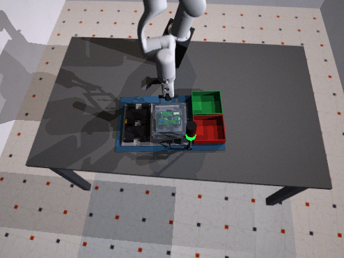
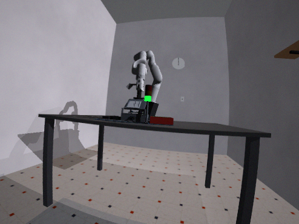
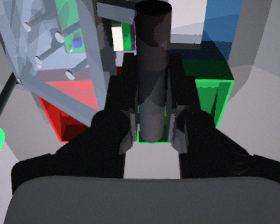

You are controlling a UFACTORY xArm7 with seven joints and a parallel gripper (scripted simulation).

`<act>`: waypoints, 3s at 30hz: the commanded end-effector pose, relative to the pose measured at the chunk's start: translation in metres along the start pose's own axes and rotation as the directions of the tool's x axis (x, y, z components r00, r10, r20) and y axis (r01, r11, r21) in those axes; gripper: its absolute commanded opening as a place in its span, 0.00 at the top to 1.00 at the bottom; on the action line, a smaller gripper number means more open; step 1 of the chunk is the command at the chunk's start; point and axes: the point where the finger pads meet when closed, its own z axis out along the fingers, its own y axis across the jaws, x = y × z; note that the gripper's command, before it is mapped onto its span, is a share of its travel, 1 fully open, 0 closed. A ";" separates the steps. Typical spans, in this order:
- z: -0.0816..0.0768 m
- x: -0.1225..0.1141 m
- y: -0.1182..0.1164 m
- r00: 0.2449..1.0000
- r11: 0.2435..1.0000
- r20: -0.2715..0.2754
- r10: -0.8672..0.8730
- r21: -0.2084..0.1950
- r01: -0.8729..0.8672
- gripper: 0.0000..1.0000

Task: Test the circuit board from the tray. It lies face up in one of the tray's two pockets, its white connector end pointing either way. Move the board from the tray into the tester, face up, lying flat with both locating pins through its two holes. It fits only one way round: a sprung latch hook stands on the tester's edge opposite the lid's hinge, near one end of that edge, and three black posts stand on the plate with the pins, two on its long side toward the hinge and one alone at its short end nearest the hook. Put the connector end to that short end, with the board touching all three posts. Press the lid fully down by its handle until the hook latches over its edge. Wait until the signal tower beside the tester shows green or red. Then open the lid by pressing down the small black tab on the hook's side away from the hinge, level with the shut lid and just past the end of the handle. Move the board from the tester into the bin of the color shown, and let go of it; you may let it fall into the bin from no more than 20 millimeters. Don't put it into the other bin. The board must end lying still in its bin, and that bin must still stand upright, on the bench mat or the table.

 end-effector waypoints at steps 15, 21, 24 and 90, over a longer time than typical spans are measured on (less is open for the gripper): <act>-0.052 0.001 -0.053 1.000 1.000 0.000 -0.001 0.016 0.001 1.00; -0.060 0.001 -0.066 1.000 1.000 0.000 -0.001 0.016 0.001 1.00; -0.065 0.000 -0.076 1.000 1.000 0.001 -0.001 0.016 0.001 1.00; -0.082 0.000 -0.184 1.000 1.000 0.001 -0.001 0.016 0.001 1.00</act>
